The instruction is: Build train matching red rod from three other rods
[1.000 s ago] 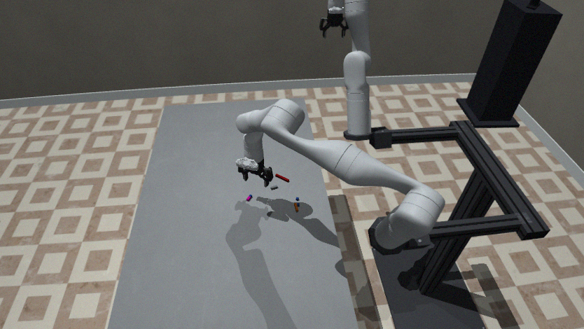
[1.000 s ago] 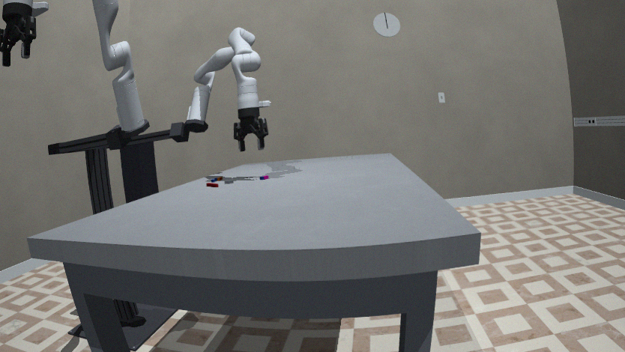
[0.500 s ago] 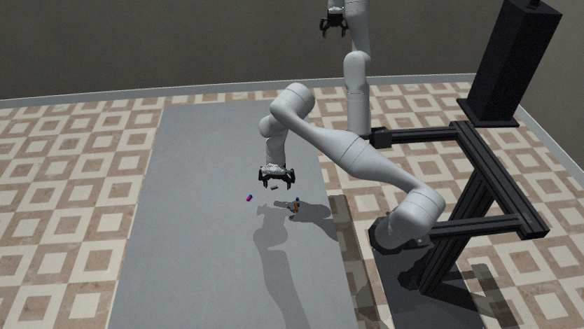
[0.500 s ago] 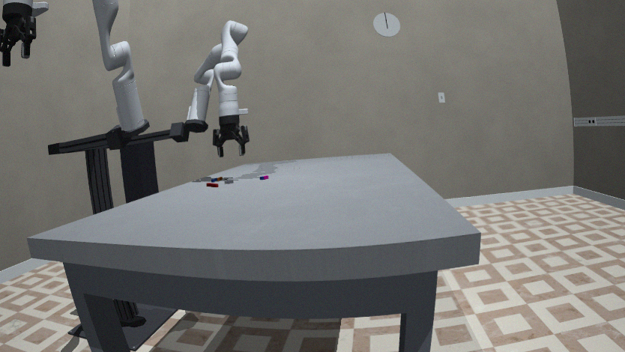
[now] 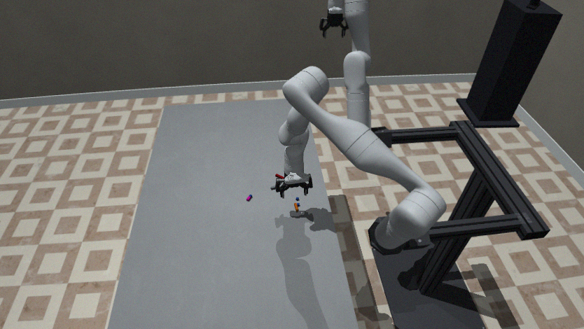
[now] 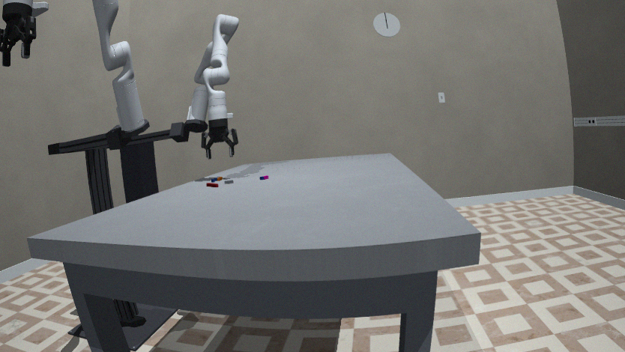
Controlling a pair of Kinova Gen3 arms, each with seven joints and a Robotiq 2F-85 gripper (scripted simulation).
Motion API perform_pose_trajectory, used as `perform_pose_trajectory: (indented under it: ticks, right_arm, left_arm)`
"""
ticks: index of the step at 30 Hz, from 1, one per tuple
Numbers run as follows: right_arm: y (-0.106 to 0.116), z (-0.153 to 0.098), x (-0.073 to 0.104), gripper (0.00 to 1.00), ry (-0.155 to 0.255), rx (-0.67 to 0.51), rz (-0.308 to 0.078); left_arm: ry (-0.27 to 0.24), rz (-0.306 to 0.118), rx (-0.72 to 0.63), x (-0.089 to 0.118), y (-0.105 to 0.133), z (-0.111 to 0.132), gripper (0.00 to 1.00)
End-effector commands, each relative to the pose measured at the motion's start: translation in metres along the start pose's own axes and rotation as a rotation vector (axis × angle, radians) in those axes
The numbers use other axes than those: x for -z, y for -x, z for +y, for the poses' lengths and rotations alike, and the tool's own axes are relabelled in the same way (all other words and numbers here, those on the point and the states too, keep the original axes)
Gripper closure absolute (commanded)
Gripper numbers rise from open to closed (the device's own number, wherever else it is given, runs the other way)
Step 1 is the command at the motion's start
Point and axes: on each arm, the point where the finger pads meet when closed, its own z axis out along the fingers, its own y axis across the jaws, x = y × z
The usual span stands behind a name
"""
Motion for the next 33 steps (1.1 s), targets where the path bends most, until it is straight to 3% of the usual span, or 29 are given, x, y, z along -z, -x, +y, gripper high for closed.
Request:
perform_pose_trajectory:
  ticks: [1, 8, 9, 33]
  right_arm:
    - [0.0003, -0.0001, 0.0005, 0.002, 0.000, 0.000, -0.001]
    - [0.0003, -0.0001, 0.0005, 0.002, 0.000, 0.000, -0.001]
    - [0.0003, -0.0001, 0.0005, 0.002, 0.000, 0.000, -0.001]
    - [0.0003, -0.0001, 0.0005, 0.002, 0.000, 0.000, -0.001]
  left_arm:
    - [0.014, -0.012, 0.034, 0.0007, -0.0058, -0.0066, 0.002]
    - [0.013, -0.011, 0.049, 0.0008, -0.0090, -0.0093, 0.002]
    - [0.013, -0.011, 0.049, 0.0008, -0.0090, -0.0093, 0.685]
    - [0.013, -0.011, 0.049, 0.0008, -0.0090, -0.0093, 0.685]
